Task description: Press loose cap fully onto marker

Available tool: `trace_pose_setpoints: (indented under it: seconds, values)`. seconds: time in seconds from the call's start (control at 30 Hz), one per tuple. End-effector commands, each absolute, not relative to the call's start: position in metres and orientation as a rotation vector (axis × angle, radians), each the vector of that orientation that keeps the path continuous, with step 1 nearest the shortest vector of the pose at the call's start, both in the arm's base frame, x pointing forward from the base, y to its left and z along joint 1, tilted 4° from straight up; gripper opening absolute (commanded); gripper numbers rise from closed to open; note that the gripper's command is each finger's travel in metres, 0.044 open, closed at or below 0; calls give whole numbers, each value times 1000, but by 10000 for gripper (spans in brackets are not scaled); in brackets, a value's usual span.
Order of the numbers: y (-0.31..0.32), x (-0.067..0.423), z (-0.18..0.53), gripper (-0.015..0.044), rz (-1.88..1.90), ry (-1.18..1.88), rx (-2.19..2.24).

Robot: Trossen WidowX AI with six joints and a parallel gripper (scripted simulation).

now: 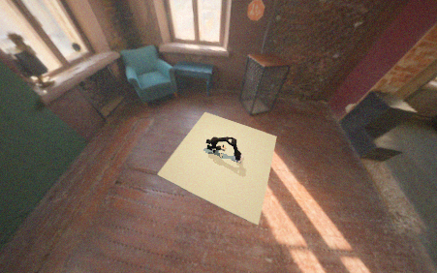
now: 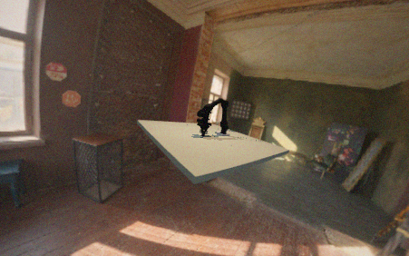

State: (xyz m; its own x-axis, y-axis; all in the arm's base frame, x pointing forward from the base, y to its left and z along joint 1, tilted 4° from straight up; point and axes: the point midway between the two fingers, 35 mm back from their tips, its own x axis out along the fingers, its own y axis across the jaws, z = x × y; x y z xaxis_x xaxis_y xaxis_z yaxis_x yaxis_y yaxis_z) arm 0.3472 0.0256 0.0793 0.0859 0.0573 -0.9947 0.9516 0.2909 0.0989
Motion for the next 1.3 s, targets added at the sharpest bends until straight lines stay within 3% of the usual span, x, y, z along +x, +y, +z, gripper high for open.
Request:
trace_pose_setpoints:
  seconds: [0.0,0.37,0.5,0.8,0.9,1.27]
  values:
    - [26,346,70,251,-910,1300,1060]
    - [26,346,56,251,-910,1301,1060]
    - [26,346,56,146,-910,1301,1060]
    - [26,346,56,86,-910,1300,1060]
    - [26,346,60,7,-910,1300,1060]
    - [25,345,91,0,-910,1300,1060]
